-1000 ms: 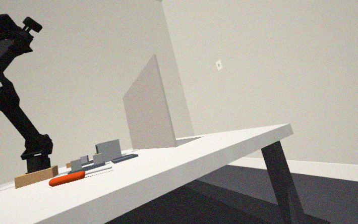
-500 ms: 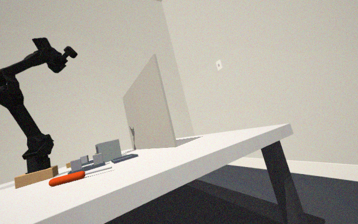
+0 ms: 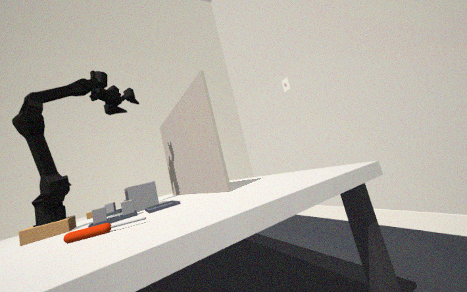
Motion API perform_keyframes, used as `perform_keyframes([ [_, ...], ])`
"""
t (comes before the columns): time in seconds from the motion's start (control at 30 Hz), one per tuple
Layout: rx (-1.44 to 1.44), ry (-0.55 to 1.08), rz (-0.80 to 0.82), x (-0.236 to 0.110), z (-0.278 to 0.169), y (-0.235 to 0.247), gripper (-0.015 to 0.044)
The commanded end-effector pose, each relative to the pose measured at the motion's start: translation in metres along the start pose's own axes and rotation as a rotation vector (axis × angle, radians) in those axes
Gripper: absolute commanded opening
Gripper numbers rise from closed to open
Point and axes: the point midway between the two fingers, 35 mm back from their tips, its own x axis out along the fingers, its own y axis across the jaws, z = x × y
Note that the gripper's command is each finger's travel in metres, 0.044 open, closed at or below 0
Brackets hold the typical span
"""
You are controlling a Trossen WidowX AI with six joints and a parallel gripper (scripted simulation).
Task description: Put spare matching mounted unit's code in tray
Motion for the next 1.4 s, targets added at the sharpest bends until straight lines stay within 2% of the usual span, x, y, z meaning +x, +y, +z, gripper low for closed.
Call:
perform_keyframes([
  [0.0,0.070,0.164,-0.054,0.019,-0.044,-0.020,0.0440],
  [0.17,0.179,0.428,-0.115,0.037,-0.116,-0.048,0.0440],
  [0.33,0.313,0.713,-0.185,0.036,-0.193,-0.075,0.0440],
  [0.57,0.538,1.101,-0.282,0.004,-0.292,-0.104,0.0440],
  [0.73,0.684,1.365,-0.329,-0.031,-0.342,-0.112,0.0440],
  [0.8,0.703,1.402,-0.333,-0.036,-0.348,-0.113,0.0440],
  [1.37,0.703,1.402,-0.333,-0.036,-0.348,-0.113,0.0440],
])
